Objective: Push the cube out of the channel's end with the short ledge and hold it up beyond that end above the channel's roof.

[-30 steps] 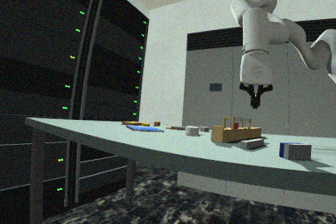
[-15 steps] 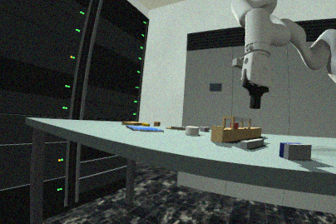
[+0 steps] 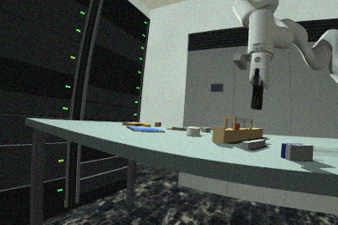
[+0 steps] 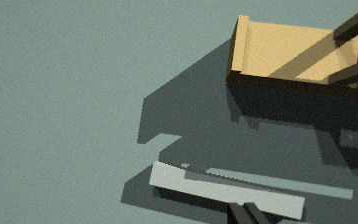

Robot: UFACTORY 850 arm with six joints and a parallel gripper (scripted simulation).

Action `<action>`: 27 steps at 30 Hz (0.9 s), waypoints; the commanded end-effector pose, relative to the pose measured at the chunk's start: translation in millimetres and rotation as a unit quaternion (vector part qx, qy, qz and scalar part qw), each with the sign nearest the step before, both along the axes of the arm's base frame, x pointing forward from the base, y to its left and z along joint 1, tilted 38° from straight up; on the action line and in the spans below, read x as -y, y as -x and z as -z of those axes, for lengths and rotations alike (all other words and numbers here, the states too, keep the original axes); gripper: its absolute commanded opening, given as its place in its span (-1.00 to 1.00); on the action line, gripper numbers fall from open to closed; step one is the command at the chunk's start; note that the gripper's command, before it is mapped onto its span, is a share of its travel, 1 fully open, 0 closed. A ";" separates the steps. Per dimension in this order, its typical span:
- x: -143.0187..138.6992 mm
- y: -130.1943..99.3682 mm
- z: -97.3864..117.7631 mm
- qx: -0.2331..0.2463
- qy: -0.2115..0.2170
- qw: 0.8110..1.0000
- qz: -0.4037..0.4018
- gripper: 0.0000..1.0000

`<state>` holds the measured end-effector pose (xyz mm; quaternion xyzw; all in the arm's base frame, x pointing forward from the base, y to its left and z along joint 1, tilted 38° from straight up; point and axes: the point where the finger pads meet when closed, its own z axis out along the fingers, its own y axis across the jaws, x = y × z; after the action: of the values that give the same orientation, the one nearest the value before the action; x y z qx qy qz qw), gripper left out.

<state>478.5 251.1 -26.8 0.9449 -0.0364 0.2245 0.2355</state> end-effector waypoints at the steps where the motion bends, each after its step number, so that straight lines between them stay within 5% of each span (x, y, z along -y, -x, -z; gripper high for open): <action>1: -0.7 -0.5 -0.5 -0.075 0.056 0.990 -0.102 -1.00; 3: -0.7 -0.5 -0.5 -0.075 0.056 0.990 -0.102 -1.00; 11: -0.6 -0.5 -0.4 -0.168 0.132 0.940 -0.267 -1.00; 18: -0.6 -0.5 -0.4 -0.235 0.186 0.878 -0.373 -1.00; 20: -0.6 -0.5 -0.4 -0.235 0.186 0.878 -0.373 -1.00; 21: -0.6 -0.5 -0.4 -0.265 0.208 0.847 -0.412 -1.00; 22: -0.6 -0.5 -0.4 -0.274 0.214 0.837 -0.422 -1.00; 23: -0.6 -0.5 -0.4 -0.283 0.220 0.828 -0.432 -0.22; 27: -0.6 -0.5 -0.4 -0.327 0.245 0.784 -0.467 -0.22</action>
<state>478.6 250.8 -27.0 0.8212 0.4741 0.0696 0.3098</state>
